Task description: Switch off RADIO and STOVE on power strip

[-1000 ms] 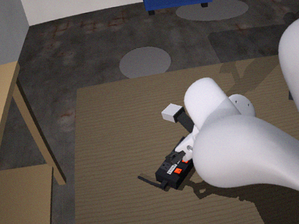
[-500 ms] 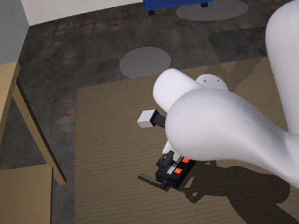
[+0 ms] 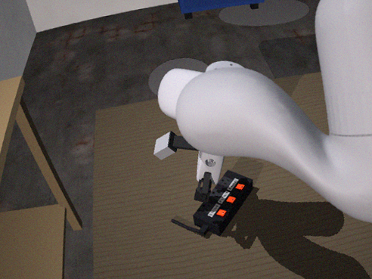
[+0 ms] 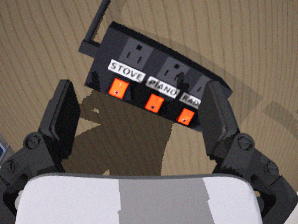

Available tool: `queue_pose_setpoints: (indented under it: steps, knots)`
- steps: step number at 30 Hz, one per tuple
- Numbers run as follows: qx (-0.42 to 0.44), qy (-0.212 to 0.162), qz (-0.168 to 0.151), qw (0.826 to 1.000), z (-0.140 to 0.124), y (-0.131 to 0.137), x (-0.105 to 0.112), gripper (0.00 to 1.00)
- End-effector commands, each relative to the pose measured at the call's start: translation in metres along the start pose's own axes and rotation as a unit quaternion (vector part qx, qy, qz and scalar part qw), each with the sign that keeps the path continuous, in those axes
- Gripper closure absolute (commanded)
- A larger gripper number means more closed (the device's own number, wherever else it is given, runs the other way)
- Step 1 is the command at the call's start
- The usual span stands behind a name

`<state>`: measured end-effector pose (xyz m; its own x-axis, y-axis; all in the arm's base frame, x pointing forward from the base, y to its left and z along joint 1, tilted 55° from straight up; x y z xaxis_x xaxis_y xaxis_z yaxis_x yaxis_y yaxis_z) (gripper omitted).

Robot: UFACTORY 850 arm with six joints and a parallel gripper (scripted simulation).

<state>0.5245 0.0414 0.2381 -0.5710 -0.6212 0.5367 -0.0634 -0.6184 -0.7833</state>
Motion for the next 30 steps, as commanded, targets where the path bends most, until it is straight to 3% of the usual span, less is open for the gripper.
queue_pose_setpoints:
  steps: [1,13,30]
  knots:
    - [0.049,-0.048,0.015,0.998,0.008,0.01,0.013,0.0]
    - [0.125,-0.116,0.028,0.985,0.013,0.035,0.043,0.0]
    - [0.128,-0.118,0.028,0.984,0.013,0.036,0.044,0.0]
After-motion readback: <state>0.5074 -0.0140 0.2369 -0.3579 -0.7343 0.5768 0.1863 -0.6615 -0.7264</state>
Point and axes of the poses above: the point where the finger pads meet when closed, its own x axis back along the fingers, its own y axis across the jaws, z = x × y, the point moved 5 cm from there along x, back along the fingers
